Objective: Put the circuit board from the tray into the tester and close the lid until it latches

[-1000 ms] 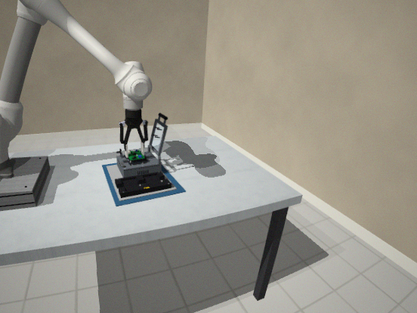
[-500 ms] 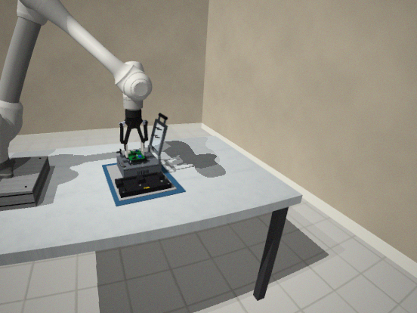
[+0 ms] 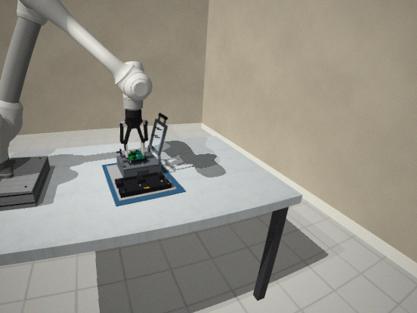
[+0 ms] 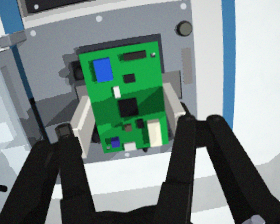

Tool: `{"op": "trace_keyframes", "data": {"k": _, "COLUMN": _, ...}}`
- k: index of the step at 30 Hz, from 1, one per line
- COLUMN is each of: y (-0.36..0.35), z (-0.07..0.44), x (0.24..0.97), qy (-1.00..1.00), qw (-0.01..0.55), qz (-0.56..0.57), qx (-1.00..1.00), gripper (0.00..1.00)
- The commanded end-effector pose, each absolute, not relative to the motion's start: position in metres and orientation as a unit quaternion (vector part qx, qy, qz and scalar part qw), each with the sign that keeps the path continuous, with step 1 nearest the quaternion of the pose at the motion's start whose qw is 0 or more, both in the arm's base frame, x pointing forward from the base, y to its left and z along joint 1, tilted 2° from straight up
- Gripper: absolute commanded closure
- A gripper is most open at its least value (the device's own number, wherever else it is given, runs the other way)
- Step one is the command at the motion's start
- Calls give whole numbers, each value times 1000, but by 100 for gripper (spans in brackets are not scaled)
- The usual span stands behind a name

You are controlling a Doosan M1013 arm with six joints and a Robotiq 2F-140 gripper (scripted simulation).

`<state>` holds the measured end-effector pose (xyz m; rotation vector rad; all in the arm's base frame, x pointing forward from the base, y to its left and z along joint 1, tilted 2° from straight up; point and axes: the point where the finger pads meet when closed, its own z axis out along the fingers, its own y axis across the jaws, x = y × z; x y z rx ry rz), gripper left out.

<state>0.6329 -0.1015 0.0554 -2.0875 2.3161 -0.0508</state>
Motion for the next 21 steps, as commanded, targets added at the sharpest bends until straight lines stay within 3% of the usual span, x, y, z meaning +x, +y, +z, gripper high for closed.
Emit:
{"op": "trace_keyframes", "data": {"k": 1, "y": -101, "z": 54, "x": 631, "qy": 742, "qw": 10, "qz": -18, "qx": -671, "gripper": 54}}
{"op": "trace_keyframes", "data": {"k": 21, "y": -101, "z": 53, "x": 630, "qy": 742, "qw": 10, "qz": -18, "qx": -671, "gripper": 54}}
